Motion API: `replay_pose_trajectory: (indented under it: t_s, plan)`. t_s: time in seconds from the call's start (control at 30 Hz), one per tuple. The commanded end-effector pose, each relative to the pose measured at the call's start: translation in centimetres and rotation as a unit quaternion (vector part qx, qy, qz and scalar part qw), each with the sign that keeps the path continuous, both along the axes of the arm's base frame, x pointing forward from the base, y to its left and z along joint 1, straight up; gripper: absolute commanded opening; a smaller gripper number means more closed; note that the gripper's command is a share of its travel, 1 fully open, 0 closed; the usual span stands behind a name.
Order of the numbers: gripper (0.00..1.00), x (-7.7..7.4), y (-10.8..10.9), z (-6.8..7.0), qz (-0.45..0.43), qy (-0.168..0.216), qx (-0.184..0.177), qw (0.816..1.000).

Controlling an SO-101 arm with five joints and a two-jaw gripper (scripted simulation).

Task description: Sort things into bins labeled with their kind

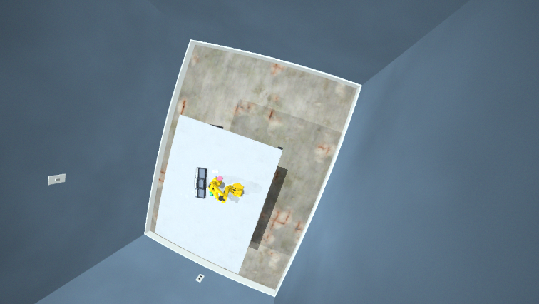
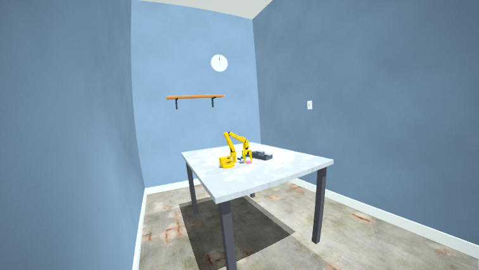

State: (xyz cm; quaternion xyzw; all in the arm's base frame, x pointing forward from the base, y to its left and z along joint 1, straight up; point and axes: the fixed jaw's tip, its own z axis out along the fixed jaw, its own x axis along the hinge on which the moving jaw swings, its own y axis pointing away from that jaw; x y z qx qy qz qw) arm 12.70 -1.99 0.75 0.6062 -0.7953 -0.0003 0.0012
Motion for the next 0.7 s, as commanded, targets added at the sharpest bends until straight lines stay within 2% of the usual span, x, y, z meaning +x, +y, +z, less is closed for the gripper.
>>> replay_pose_trajectory:
  t_s: [0.0, 0.47, 0.67]
  plan:
    - [0.00, 0.18, -0.09, 0.07, 0.000, -0.006, 0.000, 1.000]
    - [0.00, 0.19, -0.09, 0.11, 0.000, -0.006, 0.000, 1.000]
    - [0.00, 0.36, -0.13, 0.80, 0.000, -0.006, 0.000, 1.000]
